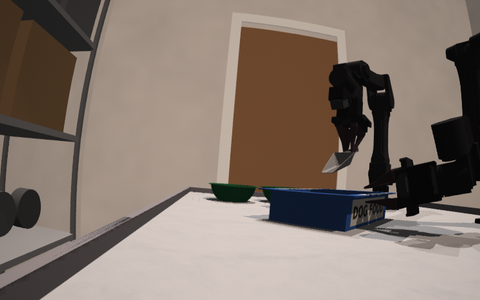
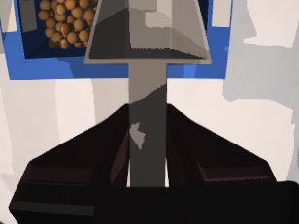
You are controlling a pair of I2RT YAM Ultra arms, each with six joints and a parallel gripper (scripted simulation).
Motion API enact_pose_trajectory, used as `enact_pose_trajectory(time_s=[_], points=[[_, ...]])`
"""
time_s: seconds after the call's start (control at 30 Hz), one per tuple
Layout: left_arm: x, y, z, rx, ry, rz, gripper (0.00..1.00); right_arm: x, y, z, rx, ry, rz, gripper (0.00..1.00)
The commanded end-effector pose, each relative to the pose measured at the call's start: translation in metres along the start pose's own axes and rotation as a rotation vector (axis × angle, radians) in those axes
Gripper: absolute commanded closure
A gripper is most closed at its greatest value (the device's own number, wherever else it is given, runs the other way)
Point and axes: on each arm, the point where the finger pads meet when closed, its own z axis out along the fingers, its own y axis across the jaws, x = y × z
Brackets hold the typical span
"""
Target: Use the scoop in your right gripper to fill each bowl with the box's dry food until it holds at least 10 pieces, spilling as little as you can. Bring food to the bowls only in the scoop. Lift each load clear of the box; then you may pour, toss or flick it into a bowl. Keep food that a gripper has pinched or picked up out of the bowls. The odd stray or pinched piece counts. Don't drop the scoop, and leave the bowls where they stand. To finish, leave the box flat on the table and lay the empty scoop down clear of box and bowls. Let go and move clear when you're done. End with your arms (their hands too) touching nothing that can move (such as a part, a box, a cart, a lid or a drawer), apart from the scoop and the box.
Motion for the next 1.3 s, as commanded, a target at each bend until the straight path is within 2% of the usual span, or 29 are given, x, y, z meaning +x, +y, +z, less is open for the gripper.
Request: enact_pose_trajectory(time_s=[0.0,0.3,0.37,0.5,0.63,0.67,0.7,1.27], points=[[-0.006,-0.011,0.006,0.029,0.000,0.045,0.74,-0.006,0.004,-0.014,0.004,-0.083,-0.002,1.00],[-0.006,-0.011,0.006,0.029,0.000,0.045,0.74,-0.002,0.008,-0.023,0.004,-0.136,-0.001,1.00],[-0.006,-0.011,0.006,0.029,0.000,0.045,0.74,-0.010,0.006,-0.032,0.003,-0.163,-0.001,1.00],[-0.006,-0.011,0.006,0.029,0.000,0.045,0.74,0.000,0.004,-0.019,0.003,-0.125,0.001,1.00],[-0.006,-0.011,0.006,0.029,0.000,0.045,0.74,-0.012,0.002,-0.036,0.005,-0.184,0.005,1.00],[-0.006,-0.011,0.006,0.029,0.000,0.045,0.74,-0.005,0.002,-0.026,0.006,-0.150,0.006,1.00],[-0.006,-0.011,0.006,0.029,0.000,0.045,0.74,-0.013,0.010,-0.042,-0.006,-0.197,-0.011,1.00],[-0.003,-0.031,0.007,0.032,0.011,0.043,0.74,-0.013,0.008,-0.043,-0.004,-0.202,-0.005,1.00]])
